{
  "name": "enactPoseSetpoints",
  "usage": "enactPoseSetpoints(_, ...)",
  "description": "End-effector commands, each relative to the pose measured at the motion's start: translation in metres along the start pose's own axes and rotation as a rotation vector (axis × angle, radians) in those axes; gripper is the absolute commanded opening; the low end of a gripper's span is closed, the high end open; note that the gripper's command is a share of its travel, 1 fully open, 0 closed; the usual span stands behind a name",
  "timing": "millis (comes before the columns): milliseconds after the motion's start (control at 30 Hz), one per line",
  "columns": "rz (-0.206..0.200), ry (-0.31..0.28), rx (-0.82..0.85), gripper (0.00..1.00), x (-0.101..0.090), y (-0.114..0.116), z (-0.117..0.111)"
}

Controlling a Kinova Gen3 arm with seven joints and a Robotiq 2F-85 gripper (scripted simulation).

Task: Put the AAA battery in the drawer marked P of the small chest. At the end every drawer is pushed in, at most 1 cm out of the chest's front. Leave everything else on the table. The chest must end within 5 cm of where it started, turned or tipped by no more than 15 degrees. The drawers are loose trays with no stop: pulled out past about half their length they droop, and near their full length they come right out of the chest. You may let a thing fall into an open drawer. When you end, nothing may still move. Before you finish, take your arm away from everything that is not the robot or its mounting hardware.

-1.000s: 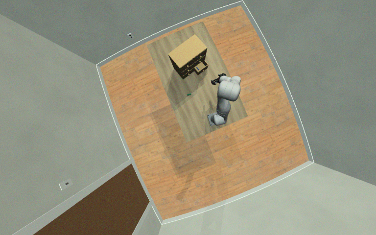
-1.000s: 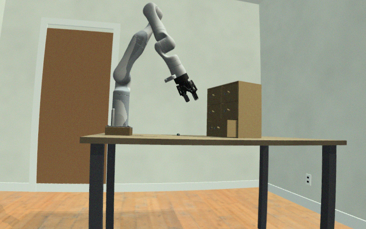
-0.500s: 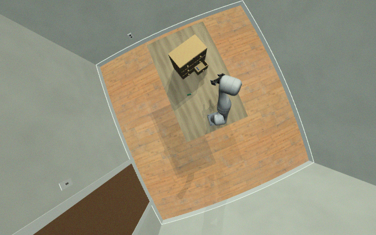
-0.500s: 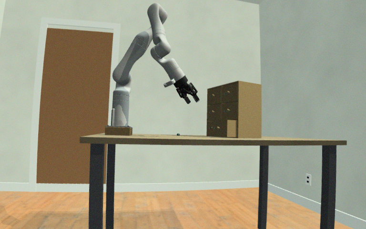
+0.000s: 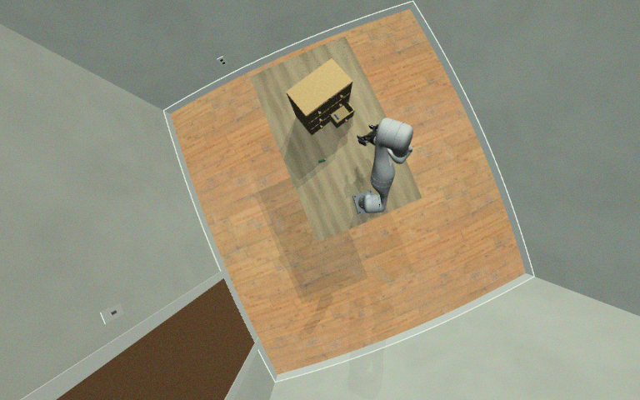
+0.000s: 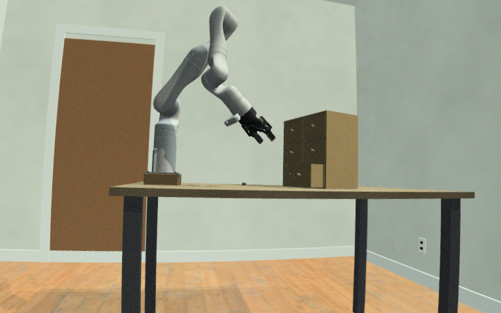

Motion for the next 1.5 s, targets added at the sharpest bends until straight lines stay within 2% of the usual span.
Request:
enactPoseSetpoints(0, 0.001, 0.004, 0.027, 1.00, 0.003, 0.001, -0.013)
enactPoseSetpoints(100, -0.006, -0.017, 0.026, 1.00, 0.005, 0.002, -0.015)
enactPoseSetpoints(533, -0.046, -0.184, 0.026, 1.00, 0.024, 0.006, -0.030)
enactPoseSetpoints(600, -0.046, -0.184, 0.026, 1.00, 0.024, 0.006, -0.030)
enactPoseSetpoints(1000, -0.080, -0.321, 0.026, 1.00, 0.042, 0.009, -0.043)
enactPoseSetpoints(1467, -0.096, -0.387, 0.025, 1.00, 0.051, 0.010, -0.049)
Point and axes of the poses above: the point where the finger pads meet when closed, its own x axis out along the fingers, its own y axis across the jaws, z = x × y, the point moved 8 cm from there along -x, back along the fingers, and after that the axes turned 13 degrees about -x, right-handed, at the moved point
